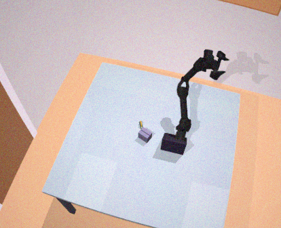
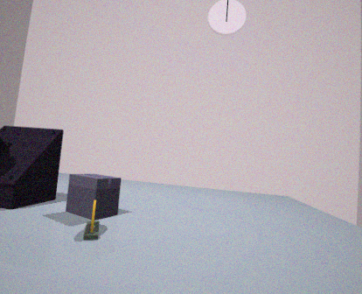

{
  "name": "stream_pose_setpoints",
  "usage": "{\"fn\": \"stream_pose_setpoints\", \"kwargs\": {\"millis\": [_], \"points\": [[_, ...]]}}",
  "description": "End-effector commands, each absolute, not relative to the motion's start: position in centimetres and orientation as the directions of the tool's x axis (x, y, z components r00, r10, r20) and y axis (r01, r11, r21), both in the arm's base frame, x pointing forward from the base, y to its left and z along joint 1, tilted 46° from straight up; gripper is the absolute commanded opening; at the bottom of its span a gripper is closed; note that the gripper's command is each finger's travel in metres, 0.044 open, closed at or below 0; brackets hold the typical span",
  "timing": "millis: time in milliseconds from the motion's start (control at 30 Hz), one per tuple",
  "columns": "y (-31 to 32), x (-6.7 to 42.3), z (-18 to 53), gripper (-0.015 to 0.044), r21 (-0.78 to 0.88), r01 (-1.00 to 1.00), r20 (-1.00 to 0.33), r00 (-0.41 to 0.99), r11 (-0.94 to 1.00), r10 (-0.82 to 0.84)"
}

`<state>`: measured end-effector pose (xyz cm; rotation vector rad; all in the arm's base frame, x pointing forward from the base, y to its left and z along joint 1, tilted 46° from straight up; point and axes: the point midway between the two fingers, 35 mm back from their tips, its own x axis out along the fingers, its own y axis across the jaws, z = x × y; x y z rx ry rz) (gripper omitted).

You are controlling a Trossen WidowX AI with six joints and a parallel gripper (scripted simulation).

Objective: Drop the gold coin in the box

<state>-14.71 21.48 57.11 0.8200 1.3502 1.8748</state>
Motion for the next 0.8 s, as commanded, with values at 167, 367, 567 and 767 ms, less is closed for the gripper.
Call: {"fn": "stream_pose_setpoints", "kwargs": {"millis": [167, 367, 567, 767], "points": [[24.3, -13.1, 55.2, 0.0242, 0.966, -0.204, 0.043, -0.473, -0.157, 0.880], [29.9, -8.7, 50.5, 0.0161, 0.964, -0.263, -0.117, -0.243, 0.051, 0.963], [33.5, -2.6, 45.8, 0.0161, 0.939, -0.235, -0.260, -0.003, 0.252, 0.966], [35.6, 5.0, 40.4, 0.0161, 0.866, -0.187, -0.414, 0.247, 0.463, 0.876]]}}
